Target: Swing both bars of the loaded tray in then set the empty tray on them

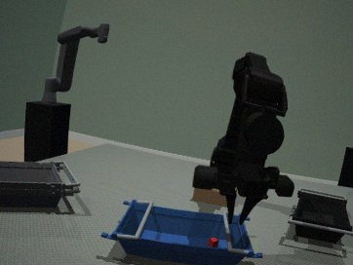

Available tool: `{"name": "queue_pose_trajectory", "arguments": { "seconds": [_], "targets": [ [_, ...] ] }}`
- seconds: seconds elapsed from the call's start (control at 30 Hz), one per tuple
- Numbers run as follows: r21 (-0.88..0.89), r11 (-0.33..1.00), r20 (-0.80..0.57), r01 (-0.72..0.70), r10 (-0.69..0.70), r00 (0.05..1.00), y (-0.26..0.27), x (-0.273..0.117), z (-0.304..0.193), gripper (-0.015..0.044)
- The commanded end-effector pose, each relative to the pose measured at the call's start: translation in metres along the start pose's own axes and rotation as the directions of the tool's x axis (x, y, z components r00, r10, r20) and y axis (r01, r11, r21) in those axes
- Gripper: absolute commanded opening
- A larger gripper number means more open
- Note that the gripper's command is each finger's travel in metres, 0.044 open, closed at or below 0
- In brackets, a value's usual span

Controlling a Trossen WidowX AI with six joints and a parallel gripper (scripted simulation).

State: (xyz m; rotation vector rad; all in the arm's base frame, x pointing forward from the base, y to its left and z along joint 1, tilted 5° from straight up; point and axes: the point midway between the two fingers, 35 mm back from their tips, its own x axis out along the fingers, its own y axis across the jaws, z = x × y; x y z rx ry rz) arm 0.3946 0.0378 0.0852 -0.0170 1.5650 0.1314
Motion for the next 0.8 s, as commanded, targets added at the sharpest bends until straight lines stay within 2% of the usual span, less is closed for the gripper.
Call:
{"name": "queue_pose_trajectory", "arguments": {
  "seconds": [0.0,0.3,0.4,0.43,0.77],
  "targets": [
    [0.0,1.0,0.0,0.0,0.0,1.0,0.0,0.0,0.0,0.0084],
    [0.0,1.0,0.0,0.0,0.0,1.0,0.0,0.0,0.0,0.0084],
    [0.0,1.0,0.0,0.0,0.0,1.0,0.0,0.0,0.0,0.0005],
    [0.0,1.0,0.0,0.0,0.0,1.0,0.0,0.0,0.0,0.0],
    [0.0,1.0,0.0,0.0,0.0,1.0,0.0,0.0,0.0,0.0]
  ]
}}
